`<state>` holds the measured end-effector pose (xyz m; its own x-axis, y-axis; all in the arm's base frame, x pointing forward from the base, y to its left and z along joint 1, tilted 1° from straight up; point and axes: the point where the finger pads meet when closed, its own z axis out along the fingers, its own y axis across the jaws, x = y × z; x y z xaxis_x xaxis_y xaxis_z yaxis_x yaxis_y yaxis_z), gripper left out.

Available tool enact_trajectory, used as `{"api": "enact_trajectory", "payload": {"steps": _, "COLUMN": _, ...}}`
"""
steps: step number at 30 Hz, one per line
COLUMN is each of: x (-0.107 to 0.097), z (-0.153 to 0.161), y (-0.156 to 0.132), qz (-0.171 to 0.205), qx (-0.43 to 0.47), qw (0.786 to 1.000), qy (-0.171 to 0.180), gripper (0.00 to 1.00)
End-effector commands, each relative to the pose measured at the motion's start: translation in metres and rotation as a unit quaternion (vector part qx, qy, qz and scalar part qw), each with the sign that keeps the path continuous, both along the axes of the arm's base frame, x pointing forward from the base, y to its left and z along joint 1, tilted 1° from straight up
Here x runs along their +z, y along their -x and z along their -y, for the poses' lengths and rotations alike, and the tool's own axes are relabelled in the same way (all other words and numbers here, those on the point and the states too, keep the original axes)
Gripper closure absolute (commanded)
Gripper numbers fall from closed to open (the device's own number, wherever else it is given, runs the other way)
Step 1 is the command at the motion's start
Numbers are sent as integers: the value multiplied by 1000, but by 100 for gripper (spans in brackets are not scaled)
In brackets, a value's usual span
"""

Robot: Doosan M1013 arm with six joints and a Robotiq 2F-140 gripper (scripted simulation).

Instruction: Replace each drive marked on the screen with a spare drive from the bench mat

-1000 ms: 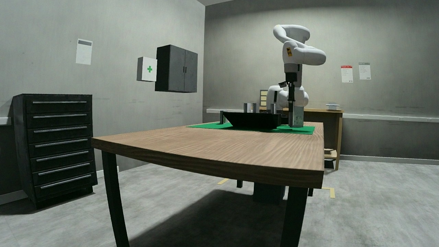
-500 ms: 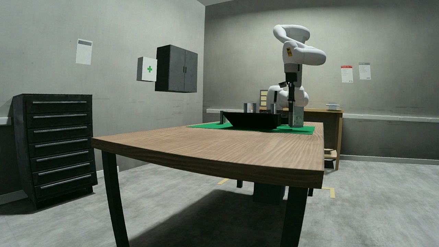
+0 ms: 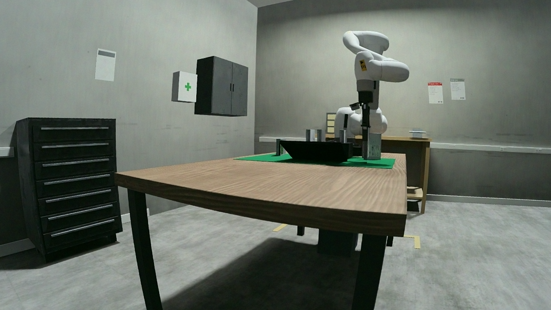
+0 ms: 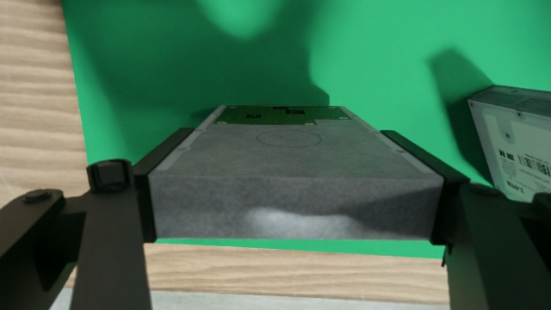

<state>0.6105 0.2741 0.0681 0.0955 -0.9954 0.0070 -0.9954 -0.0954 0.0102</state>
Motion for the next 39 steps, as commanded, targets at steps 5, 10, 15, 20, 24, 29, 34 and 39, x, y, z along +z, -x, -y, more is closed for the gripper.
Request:
{"api": "enact_trajectory", "payload": {"steps": 5, "x": -1, "z": 0, "y": 0, "qz": 1, "qx": 0, "qw": 1000, "qy": 0, "gripper": 90}}
{"api": "enact_trajectory", "payload": {"steps": 10, "x": -2, "z": 0, "y": 0, "qz": 1, "qx": 0, "qw": 1000, "qy": 0, "gripper": 90}}
{"api": "enact_trajectory", "payload": {"steps": 15, "x": -3, "z": 0, "y": 0, "qz": 1, "qx": 0, "qw": 1000, "qy": 0, "gripper": 90}}
{"api": "enact_trajectory", "payload": {"steps": 20, "x": -5, "z": 0, "y": 0, "qz": 1, "qx": 0, "qw": 1000, "qy": 0, "gripper": 90}}
{"api": "enact_trajectory", "payload": {"steps": 24, "x": -7, "z": 0, "y": 0, "qz": 1, "qx": 0, "qw": 1000, "qy": 0, "gripper": 90}}
{"api": "enact_trajectory", "payload": {"steps": 29, "x": -9, "z": 0, "y": 0, "qz": 1, "qx": 0, "qw": 1000, "qy": 0, "gripper": 90}}
{"api": "enact_trajectory", "payload": {"steps": 34, "x": -11, "z": 0, "y": 0, "qz": 1, "qx": 0, "qw": 1000, "qy": 0, "gripper": 90}}
{"api": "enact_trajectory", "payload": {"steps": 39, "x": -14, "z": 0, "y": 0, "qz": 1, "qx": 0, "qw": 1000, "qy": 0, "gripper": 90}}
